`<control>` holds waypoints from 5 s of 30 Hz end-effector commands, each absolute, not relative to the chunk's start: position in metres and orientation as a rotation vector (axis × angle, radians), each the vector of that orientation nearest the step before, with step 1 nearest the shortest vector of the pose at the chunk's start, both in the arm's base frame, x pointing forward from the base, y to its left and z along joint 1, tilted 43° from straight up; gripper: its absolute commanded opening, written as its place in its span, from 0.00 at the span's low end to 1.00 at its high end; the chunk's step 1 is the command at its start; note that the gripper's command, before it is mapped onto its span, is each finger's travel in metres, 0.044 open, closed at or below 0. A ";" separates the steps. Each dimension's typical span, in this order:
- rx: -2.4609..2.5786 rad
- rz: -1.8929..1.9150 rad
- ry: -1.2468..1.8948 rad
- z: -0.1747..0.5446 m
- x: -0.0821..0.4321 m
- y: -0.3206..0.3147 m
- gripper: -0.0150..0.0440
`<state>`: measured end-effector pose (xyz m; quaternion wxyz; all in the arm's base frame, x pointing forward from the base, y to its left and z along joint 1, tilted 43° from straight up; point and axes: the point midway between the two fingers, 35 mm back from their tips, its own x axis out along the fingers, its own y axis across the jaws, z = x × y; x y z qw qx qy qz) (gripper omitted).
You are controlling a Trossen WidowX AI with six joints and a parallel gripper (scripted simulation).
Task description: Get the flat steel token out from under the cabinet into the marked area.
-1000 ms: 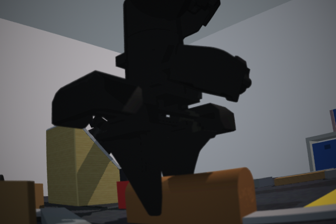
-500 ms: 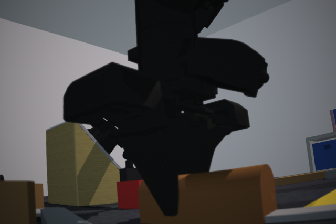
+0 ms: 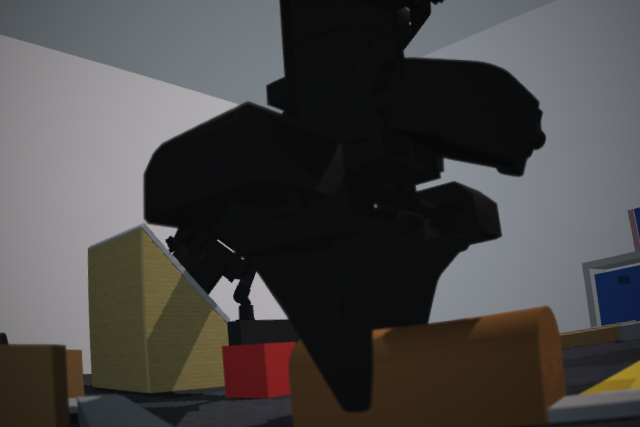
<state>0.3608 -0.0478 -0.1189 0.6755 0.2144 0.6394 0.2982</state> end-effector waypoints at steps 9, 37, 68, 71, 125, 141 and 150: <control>0.480 0.669 1.438 -0.118 0.375 -0.047 0.25; 0.480 0.669 1.436 -0.115 0.400 -0.045 0.25; 0.482 0.671 1.436 -0.096 0.401 -0.021 0.25; 0.482 0.671 1.436 -0.094 0.401 -0.019 0.25; 0.483 0.671 1.438 -0.094 0.366 -0.017 0.25; 0.483 0.670 1.439 -0.096 0.350 -0.018 0.25; 0.483 0.670 1.440 -0.097 0.340 -0.019 0.25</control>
